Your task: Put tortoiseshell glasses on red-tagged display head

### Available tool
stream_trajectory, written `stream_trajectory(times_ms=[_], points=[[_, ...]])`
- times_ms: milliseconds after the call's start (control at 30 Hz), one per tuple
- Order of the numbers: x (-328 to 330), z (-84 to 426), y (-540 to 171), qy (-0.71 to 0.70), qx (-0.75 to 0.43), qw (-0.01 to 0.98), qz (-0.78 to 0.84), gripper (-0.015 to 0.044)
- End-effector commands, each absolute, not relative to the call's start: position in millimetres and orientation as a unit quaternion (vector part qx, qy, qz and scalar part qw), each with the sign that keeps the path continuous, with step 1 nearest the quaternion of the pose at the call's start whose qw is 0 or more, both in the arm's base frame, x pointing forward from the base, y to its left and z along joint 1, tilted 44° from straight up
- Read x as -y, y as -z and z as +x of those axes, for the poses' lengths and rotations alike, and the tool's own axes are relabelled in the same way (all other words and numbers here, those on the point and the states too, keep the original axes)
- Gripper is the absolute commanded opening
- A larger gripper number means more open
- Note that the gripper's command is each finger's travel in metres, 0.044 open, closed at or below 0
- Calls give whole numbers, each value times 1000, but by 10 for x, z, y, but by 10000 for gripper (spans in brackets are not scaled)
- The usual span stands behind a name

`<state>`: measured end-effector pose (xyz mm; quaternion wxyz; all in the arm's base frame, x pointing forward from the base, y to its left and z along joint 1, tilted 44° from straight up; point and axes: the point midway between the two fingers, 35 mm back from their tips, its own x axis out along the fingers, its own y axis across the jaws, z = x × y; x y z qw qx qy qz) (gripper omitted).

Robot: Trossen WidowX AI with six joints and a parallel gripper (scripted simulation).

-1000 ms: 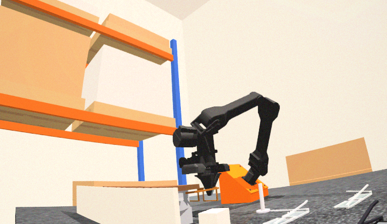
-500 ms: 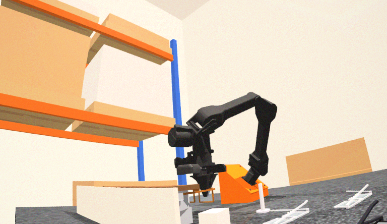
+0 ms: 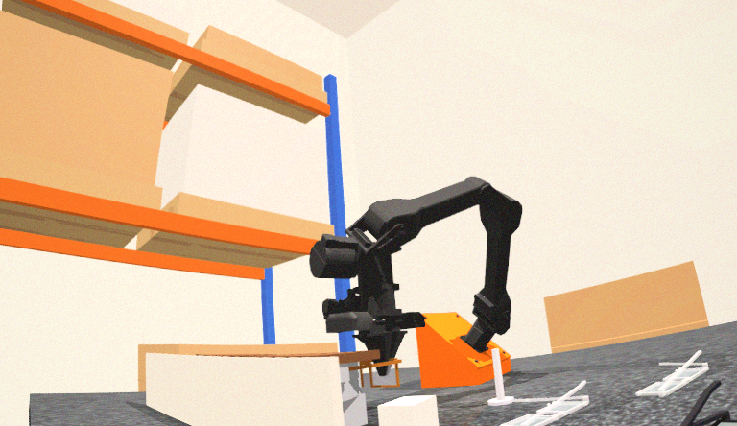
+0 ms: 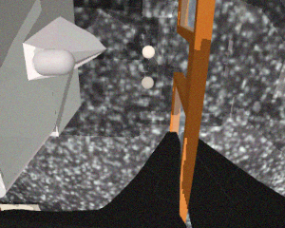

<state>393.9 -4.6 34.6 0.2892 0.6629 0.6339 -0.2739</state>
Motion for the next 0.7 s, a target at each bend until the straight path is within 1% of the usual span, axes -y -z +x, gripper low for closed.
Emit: stream_trajectory(times_ms=[0,667], points=[[42,4004,-358,274,-633,287,665,0],[49,4249,-371,273,-633,287,665,0]])
